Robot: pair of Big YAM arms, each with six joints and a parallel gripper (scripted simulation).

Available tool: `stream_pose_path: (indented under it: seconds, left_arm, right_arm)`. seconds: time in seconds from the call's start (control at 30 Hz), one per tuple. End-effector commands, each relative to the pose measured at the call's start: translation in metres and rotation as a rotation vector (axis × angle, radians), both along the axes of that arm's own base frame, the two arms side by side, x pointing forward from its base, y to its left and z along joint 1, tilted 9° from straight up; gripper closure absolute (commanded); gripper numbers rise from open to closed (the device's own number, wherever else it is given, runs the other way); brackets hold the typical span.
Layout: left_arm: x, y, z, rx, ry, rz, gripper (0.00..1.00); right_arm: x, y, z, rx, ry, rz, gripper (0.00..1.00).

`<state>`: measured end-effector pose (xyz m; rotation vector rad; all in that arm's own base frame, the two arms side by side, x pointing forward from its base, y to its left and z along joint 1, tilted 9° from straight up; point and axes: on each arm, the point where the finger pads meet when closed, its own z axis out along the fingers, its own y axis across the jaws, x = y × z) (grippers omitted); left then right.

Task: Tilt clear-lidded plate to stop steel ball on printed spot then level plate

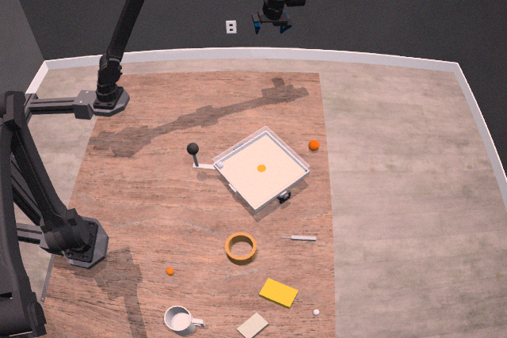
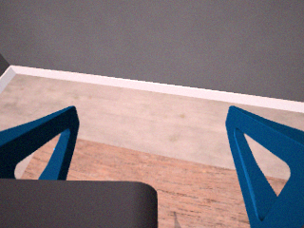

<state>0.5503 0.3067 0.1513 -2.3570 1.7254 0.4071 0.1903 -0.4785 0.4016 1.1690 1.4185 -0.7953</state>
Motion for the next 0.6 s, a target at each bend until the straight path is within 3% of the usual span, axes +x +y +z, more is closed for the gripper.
stream_pose_path:
  seconds: [0.0,0.57]
  left_arm:
    - [0.008,0.003,0.017,0.016,-0.035,-0.001,0.00]
    - [0.008,0.003,0.017,0.016,-0.035,-0.001,0.00]
  right_arm:
    - [-0.030,-0.013,0.073,-0.145,-0.009,-0.042,0.00]
    - [-0.143,-0.016,0.145,-0.304,0.047,-0.232,0.00]
